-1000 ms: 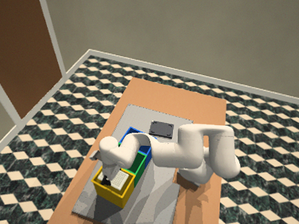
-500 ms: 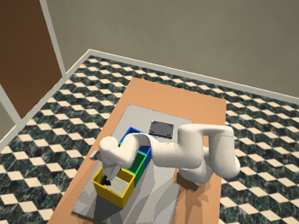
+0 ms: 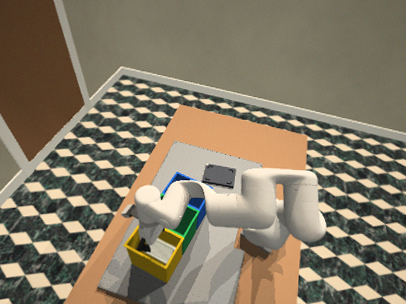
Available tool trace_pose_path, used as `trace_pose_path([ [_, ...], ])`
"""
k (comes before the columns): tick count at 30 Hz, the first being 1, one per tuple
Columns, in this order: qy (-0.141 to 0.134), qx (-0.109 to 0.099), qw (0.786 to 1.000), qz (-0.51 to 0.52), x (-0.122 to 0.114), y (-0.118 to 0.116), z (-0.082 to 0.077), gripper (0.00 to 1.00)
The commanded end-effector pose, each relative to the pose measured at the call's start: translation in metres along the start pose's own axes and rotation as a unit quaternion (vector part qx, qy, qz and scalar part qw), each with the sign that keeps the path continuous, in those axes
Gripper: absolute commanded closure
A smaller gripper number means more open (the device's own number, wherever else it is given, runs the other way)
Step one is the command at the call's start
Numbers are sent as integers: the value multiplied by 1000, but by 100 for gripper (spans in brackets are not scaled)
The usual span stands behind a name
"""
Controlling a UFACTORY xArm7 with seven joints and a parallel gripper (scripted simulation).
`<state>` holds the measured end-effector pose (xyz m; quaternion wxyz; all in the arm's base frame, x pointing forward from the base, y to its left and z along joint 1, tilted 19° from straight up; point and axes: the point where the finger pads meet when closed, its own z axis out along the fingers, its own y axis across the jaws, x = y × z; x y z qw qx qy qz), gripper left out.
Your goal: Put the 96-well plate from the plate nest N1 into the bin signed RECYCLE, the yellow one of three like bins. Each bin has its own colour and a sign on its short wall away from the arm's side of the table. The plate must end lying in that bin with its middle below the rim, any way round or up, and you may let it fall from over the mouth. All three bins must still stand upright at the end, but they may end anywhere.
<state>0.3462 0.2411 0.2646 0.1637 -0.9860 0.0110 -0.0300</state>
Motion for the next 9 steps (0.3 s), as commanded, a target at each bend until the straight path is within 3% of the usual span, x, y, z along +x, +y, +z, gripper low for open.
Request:
trace_pose_path([
  [1,2,1,1000,0,1,0,-1,0],
  [9,2,1,1000,0,1,0,-17,0],
])
